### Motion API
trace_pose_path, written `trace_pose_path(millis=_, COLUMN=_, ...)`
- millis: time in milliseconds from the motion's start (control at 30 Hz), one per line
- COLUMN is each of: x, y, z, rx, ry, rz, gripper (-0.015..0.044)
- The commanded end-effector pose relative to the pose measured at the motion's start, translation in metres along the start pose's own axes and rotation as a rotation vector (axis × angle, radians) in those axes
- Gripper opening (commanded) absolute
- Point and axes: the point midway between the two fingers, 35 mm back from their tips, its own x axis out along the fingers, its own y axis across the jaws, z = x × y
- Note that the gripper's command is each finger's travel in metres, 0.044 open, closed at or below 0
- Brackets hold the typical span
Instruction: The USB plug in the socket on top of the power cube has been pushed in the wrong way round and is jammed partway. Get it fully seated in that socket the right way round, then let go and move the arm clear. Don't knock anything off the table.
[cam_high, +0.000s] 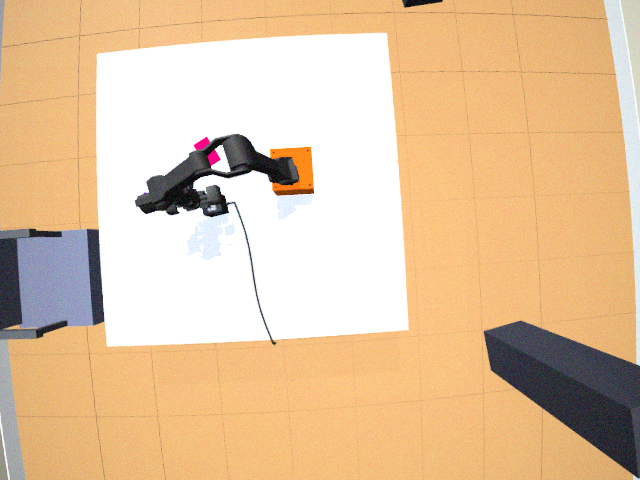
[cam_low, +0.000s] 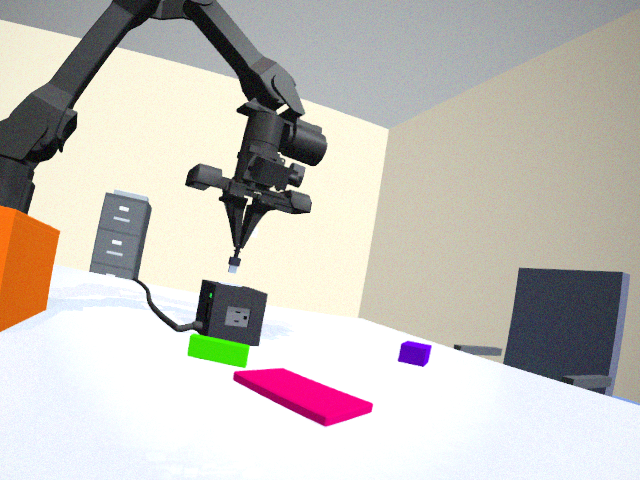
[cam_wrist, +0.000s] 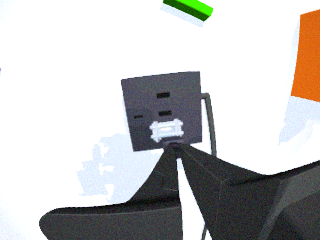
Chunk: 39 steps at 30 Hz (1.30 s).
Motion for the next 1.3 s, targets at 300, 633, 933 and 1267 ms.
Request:
trace_pose_path(millis=300, x=-0.0046, y=0.0006, z=-0.0001, rx=-0.032, ry=0.0, rz=0.002, gripper=0.0)
trace_pose_path(millis=633, x=-0.0038, y=0.0003, z=0.0, rx=-0.275, ry=0.0, rz=0.001, gripper=0.0)
trace_pose_path(millis=933, x=-0.0037, y=0.0003, z=0.0, rx=-0.51, ry=0.0, rz=0.001, gripper=0.0)
trace_pose_path(millis=1267, x=-0.0037, y=0.0003, z=0.0, rx=-0.772, ry=-0.001, rz=0.001, gripper=0.0)
